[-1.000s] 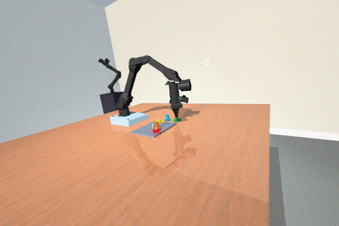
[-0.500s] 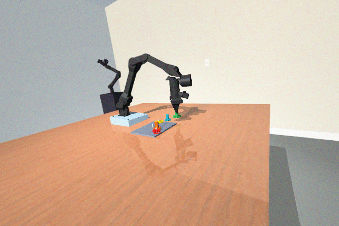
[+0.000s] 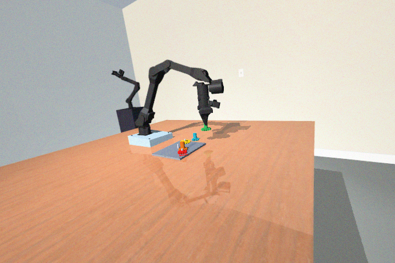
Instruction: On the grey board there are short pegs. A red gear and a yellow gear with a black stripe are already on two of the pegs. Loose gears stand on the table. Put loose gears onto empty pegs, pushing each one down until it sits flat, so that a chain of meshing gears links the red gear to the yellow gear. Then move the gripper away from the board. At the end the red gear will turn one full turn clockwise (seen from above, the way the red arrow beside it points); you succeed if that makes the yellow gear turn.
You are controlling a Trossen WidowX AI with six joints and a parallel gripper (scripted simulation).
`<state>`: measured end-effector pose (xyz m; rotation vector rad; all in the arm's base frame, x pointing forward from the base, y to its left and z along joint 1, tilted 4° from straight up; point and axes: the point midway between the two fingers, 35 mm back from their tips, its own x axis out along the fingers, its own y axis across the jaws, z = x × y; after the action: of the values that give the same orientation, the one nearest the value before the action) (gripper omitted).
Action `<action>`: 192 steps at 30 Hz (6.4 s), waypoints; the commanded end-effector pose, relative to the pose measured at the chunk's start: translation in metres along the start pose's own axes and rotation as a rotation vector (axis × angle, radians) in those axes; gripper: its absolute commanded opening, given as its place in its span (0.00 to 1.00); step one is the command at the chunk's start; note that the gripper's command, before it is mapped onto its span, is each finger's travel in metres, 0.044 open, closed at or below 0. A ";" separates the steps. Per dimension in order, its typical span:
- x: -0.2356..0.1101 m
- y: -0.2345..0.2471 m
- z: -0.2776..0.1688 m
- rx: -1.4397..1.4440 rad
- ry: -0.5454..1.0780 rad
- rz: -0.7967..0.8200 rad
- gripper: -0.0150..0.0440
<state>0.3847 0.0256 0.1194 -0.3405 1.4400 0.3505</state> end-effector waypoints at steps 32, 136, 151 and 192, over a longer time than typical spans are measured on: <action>-0.082 0.001 -0.010 -0.004 -0.011 -0.008 0.25; 0.006 -0.091 -0.153 0.223 0.002 -0.019 0.25; 0.006 -0.091 -0.153 0.661 -0.002 -0.019 0.25; 0.038 -0.092 -0.153 0.951 -0.005 -0.019 0.25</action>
<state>0.2904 -0.1229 0.0727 0.3856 1.4408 -0.3386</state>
